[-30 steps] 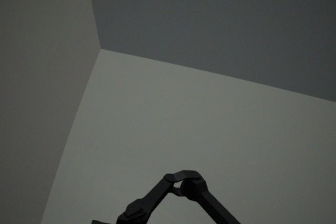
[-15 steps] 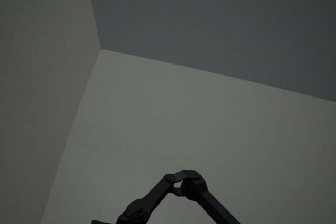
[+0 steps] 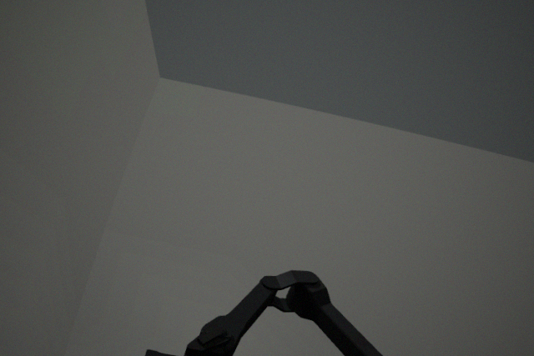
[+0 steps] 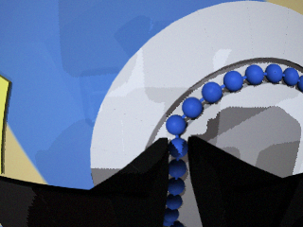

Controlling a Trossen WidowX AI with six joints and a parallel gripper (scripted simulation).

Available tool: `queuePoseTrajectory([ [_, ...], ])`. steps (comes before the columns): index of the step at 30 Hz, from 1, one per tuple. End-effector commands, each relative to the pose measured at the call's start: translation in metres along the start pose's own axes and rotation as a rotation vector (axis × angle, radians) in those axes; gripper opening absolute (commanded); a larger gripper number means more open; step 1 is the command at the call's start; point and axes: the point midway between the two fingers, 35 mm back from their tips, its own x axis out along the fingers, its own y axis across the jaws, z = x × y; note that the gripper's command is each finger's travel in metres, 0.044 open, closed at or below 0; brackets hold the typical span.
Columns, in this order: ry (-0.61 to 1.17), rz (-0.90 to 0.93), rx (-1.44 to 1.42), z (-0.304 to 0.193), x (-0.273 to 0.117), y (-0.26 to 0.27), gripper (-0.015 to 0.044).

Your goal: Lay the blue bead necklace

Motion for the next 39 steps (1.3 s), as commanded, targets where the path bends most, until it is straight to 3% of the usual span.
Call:
queuePoseTrajectory([
  [1,0.000,0.000,0.001,0.0003,-0.0003,0.0000,0.0000],
  [26,-0.004,-0.002,-0.007,0.0003,0.0004,0.0082,0.0000],
  [39,-0.002,-0.001,-0.006,0.0000,-0.0027,0.0079,0.0341],
])
